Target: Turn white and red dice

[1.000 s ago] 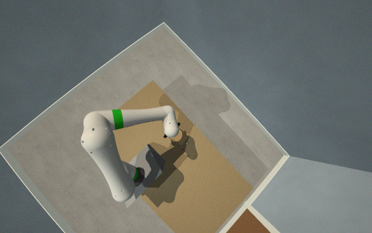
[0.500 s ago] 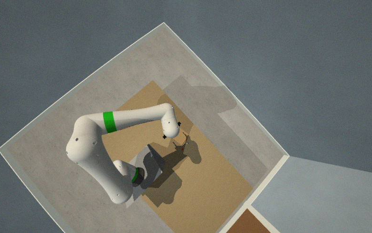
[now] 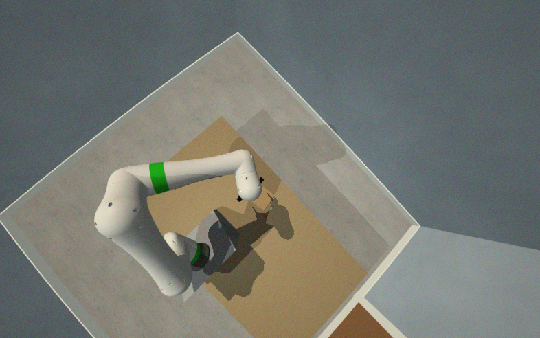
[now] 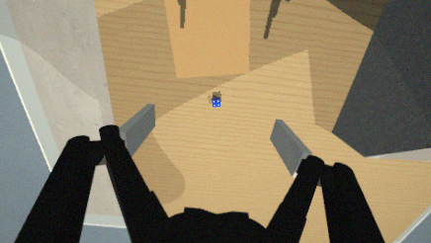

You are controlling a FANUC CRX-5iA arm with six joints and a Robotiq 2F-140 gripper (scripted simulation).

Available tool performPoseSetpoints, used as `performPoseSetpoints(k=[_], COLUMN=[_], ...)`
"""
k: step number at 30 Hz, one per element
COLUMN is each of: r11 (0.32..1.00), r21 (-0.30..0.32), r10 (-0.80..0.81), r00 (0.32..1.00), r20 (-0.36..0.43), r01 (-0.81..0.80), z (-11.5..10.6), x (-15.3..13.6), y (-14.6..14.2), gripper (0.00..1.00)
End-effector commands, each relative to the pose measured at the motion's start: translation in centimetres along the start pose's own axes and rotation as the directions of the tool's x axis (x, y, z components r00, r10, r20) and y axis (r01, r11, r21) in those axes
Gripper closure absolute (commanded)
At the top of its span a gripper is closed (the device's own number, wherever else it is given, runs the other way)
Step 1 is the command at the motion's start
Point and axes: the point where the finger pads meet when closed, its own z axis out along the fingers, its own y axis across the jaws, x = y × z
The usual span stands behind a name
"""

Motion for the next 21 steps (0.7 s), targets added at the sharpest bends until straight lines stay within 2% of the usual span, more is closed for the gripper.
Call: performPoseSetpoints(k=[1,3,5,7,8,11,12,13,14,16,18,21], r11=[0.985,0.978,0.958,0.952,0.926,0.917,0.877,0.877,0.850,0.842,0.805,0.803], r21=[0.002,0.003,0.003,0.003,0.003,0.003,0.003,0.003,0.002,0.002,0.000,0.000], r10=[0.173,0.207,0.286,0.305,0.378,0.399,0.480,0.480,0.526,0.540,0.593,0.595], r00=[0.985,0.978,0.958,0.952,0.926,0.917,0.877,0.877,0.850,0.842,0.805,0.803], r20=[-0.005,-0.006,-0.006,-0.006,-0.006,-0.005,-0.004,-0.004,-0.002,-0.002,0.000,0.000], r01=[-0.173,-0.207,-0.286,-0.305,-0.378,-0.399,-0.480,-0.480,-0.526,-0.540,-0.593,-0.595], z=[0.1,0.1,0.2,0.2,0.4,0.4,0.7,0.7,0.8,0.9,1.1,1.1], x=[5.2,6.3,8.9,9.5,12.0,12.7,15.6,15.6,17.4,17.9,20.0,20.1], y=[-1.5,-1.7,-2.1,-2.2,-2.5,-2.5,-2.6,-2.6,-2.5,-2.5,-2.3,-2.3], gripper=[0.00,0.00,0.00,0.00,0.00,0.00,0.00,0.00,0.00,0.00,0.00,0.00])
